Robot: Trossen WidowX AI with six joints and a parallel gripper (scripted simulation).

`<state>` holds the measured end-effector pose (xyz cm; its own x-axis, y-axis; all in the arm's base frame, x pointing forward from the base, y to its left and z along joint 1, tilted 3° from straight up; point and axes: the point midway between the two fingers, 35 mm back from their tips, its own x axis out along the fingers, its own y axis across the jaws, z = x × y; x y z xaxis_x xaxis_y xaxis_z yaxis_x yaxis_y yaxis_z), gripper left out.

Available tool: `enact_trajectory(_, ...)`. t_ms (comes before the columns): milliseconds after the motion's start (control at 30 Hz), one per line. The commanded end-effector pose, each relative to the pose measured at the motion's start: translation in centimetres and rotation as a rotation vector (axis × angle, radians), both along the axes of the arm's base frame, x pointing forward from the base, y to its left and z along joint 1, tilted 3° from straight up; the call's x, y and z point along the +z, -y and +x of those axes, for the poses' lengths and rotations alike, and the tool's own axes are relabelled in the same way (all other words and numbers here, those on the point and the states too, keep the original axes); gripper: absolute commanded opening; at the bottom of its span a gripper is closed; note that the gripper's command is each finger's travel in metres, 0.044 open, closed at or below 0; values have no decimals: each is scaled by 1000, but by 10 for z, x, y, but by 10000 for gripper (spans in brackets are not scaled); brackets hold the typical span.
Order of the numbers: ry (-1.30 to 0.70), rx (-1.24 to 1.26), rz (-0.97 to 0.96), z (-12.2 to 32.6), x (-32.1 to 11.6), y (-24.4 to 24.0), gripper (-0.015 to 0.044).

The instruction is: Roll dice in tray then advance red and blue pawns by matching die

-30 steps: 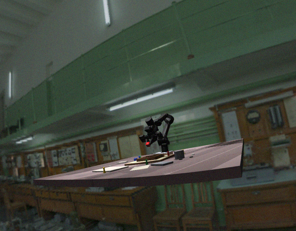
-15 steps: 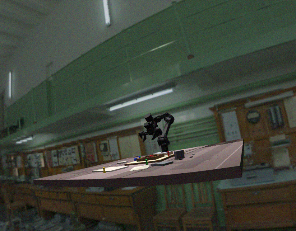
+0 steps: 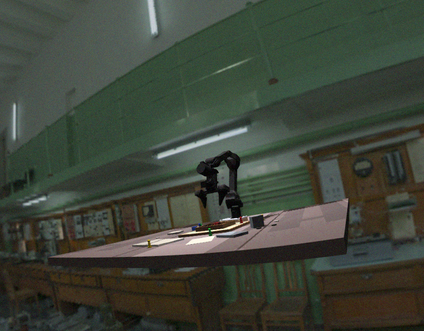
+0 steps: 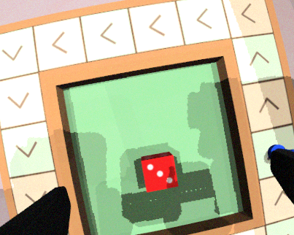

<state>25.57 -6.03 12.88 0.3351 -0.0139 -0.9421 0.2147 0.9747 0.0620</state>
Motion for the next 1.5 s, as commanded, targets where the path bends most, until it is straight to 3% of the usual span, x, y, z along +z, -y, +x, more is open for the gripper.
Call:
enact_trajectory(0, -152, 19, 24, 5, -7, 0, 440)
enact_trajectory(133, -299, 32, 52, 9, -15, 0, 440)
enact_trajectory(200, -220, 17, 43, 6, -12, 0, 440)
enact_trajectory(433, -255, 83, 5, -20, -27, 70, 275)
enact_trajectory(867, -321, 246, 0, -140, -59, 181, 275)
enact_trajectory(1467, -322, 255, 2, -143, -92, 182, 275)
